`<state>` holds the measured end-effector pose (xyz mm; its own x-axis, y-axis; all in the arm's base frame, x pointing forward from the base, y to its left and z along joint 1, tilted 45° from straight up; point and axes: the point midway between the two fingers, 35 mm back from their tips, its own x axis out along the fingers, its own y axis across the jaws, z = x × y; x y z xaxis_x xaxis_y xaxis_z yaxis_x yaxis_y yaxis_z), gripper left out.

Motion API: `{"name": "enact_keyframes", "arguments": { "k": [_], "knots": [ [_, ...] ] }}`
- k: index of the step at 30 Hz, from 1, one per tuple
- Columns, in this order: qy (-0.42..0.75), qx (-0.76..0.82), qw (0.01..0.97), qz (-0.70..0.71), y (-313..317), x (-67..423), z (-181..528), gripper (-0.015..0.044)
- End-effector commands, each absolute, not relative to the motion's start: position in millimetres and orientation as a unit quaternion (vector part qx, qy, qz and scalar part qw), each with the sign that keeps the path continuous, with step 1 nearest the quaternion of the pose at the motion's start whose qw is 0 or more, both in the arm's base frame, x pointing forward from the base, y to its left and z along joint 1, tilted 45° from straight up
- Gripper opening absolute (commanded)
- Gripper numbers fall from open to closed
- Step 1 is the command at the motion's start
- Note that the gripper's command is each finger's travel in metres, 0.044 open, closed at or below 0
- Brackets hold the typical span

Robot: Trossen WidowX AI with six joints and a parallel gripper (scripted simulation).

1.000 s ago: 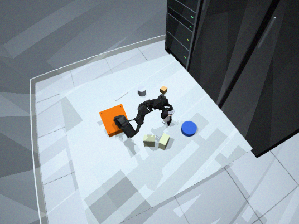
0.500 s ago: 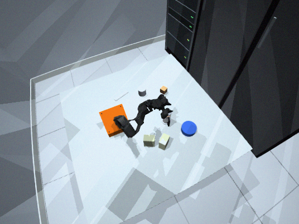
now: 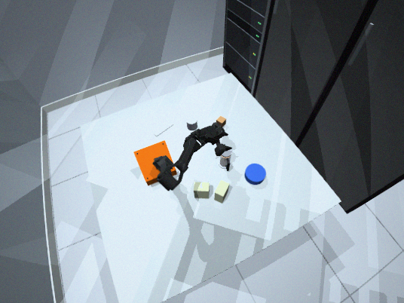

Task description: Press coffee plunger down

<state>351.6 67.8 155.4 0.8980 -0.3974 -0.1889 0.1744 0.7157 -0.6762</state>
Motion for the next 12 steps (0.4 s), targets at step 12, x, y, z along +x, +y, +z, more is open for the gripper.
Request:
{"name": "enact_keyframes", "arguments": {
  "k": [12],
  "knots": [
    [0.155,-0.338,0.914,-0.164,86.2,331.9,184.1,0.044]
  ]
}}
